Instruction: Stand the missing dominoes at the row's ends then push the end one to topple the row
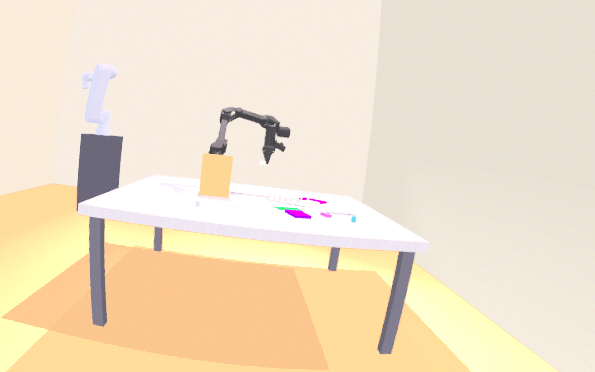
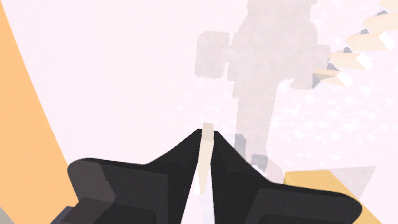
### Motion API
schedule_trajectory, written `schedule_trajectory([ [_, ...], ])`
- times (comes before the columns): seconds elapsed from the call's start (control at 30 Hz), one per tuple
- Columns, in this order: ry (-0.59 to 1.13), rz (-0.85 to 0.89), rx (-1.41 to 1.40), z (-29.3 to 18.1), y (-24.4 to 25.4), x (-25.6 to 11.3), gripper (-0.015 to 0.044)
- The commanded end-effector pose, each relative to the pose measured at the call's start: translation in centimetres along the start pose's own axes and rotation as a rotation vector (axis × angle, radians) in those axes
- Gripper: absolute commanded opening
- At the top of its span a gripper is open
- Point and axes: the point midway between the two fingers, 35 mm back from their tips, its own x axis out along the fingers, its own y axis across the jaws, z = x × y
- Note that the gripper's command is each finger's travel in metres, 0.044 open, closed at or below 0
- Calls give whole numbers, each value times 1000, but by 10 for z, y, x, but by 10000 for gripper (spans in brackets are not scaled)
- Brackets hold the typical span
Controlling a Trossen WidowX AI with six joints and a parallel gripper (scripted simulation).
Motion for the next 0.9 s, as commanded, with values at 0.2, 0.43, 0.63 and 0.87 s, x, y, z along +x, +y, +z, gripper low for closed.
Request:
schedule_trajectory([
  [0.2,-84,-186,-69,1,-20,30,22],
  [0.43,-213,-323,-130,9,-30,50,22],
  [0.63,-350,-407,-174,16,-34,63,22],
  [0.87,-533,-462,-213,23,-32,72,22],
])
